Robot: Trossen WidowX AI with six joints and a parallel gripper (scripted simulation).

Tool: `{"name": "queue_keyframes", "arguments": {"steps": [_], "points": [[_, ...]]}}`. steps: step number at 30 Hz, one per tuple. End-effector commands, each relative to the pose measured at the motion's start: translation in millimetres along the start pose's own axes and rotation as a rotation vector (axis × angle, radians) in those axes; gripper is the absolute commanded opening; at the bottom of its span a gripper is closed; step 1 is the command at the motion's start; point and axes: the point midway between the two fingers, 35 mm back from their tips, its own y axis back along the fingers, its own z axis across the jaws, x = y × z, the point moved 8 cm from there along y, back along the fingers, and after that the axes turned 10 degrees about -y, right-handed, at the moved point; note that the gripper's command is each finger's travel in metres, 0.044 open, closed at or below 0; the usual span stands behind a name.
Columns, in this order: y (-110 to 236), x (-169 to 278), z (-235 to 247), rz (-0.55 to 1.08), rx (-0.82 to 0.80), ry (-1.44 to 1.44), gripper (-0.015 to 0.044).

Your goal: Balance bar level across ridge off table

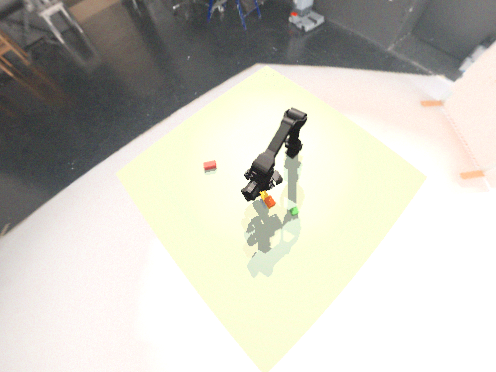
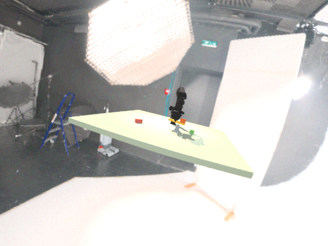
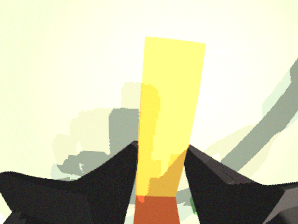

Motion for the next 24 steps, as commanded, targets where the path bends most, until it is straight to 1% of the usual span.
{"name": "queue_keyframes", "arguments": {"steps": [1,24], "points": [[0.0,-0.5,-0.4,-0.003,0.003,-0.002,0.0000],[-1.9,-0.4,-0.5,-0.003,0.003,-0.002,0.0000]]}}
